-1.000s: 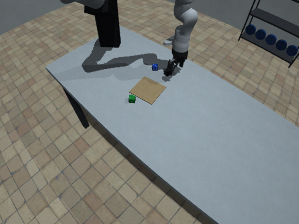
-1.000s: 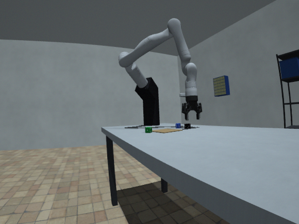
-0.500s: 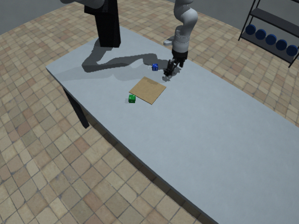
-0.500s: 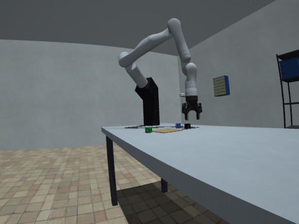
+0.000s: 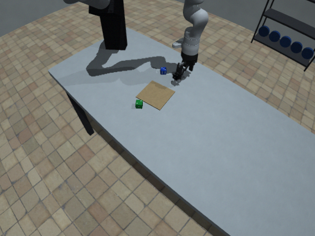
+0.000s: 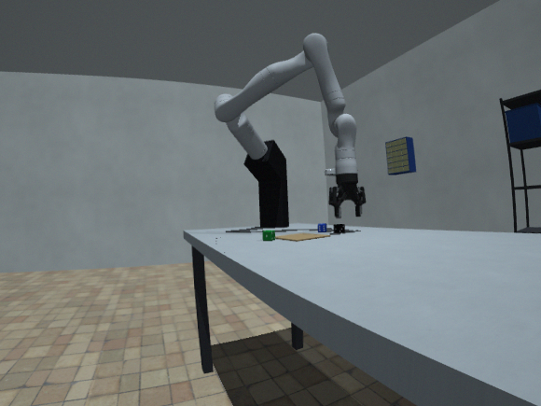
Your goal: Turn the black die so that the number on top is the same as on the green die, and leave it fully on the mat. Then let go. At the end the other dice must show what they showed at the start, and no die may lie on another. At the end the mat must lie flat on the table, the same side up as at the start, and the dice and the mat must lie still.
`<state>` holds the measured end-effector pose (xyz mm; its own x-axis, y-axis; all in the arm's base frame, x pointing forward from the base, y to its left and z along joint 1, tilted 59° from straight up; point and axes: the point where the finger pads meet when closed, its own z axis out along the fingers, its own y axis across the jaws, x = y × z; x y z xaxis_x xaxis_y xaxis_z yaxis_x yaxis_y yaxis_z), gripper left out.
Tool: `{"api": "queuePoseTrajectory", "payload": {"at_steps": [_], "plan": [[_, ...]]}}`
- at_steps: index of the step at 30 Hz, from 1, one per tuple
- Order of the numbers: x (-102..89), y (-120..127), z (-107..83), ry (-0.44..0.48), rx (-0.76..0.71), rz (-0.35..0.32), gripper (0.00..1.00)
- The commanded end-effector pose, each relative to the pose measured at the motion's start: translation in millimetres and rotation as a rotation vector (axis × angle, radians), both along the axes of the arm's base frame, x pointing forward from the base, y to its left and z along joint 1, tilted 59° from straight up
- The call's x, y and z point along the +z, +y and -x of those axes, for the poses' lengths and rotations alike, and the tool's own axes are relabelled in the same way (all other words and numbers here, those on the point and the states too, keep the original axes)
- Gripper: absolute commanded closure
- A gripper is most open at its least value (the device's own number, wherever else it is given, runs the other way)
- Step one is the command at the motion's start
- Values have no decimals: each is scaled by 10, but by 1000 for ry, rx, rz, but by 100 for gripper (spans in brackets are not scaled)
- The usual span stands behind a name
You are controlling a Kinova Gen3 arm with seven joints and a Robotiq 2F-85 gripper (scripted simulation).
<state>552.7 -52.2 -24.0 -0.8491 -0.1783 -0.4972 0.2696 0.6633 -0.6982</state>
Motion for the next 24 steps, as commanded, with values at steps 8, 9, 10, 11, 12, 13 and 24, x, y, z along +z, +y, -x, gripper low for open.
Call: {"api": "queuePoseTrajectory", "payload": {"at_steps": [8, 9, 10, 11, 12, 13, 24], "plan": [[66, 101, 54, -1, 2, -1, 0], [95, 142, 80, -1, 2, -1, 0], [129, 189, 109, -1, 2, -1, 0], [129, 189, 109, -1, 2, -1, 0], [129, 189, 109, -1, 2, -1, 0], [165, 240, 141, -1, 2, -1, 0], [504, 717, 441, -1, 2, -1, 0]]}}
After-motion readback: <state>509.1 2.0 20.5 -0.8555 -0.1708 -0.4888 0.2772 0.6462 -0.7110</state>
